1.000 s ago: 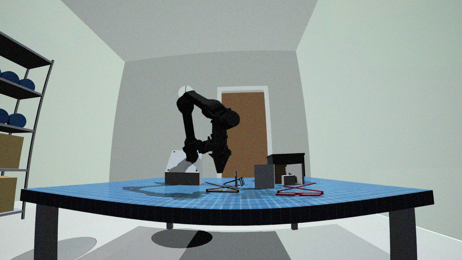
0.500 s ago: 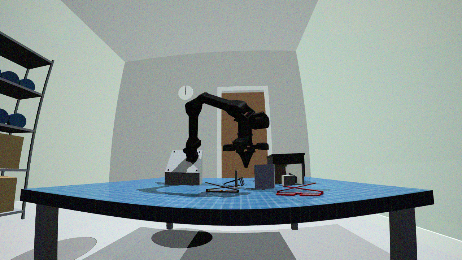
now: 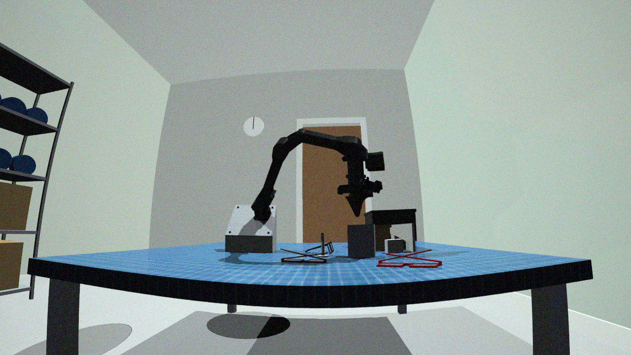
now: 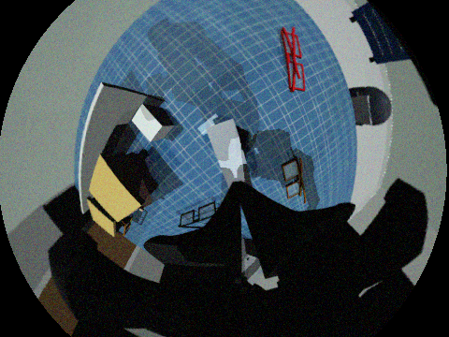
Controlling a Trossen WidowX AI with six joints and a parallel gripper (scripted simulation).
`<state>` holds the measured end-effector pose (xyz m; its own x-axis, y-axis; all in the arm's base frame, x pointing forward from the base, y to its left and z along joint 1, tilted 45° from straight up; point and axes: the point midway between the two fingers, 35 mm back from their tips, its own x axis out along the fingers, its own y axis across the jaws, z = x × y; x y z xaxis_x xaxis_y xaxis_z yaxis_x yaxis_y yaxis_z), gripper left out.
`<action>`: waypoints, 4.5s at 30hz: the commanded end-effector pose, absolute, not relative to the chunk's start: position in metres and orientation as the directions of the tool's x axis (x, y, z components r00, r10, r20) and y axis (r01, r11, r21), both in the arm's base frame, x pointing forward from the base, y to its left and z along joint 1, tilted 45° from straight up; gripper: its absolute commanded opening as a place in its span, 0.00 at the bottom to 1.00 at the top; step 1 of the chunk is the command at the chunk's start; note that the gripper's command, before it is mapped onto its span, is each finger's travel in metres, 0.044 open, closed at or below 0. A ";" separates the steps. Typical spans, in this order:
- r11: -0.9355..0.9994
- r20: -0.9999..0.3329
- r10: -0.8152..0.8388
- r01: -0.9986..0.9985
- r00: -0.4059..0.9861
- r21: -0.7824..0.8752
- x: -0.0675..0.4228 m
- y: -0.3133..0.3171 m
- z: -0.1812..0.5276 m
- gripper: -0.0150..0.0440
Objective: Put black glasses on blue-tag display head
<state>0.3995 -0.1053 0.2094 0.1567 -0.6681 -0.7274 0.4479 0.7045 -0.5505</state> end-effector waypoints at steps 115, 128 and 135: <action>0.732 -0.713 -0.679 0.076 0.175 -0.678 0.414 -0.075 0.198 0.59; 0.703 -0.714 -0.680 0.427 0.170 -0.568 0.400 -0.067 0.162 0.59; 0.465 -0.713 -0.682 0.848 0.161 -0.253 0.363 -0.058 0.105 0.59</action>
<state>0.3863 -0.0618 0.1351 0.1657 -0.6772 -0.7169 0.6430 0.6254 -0.4421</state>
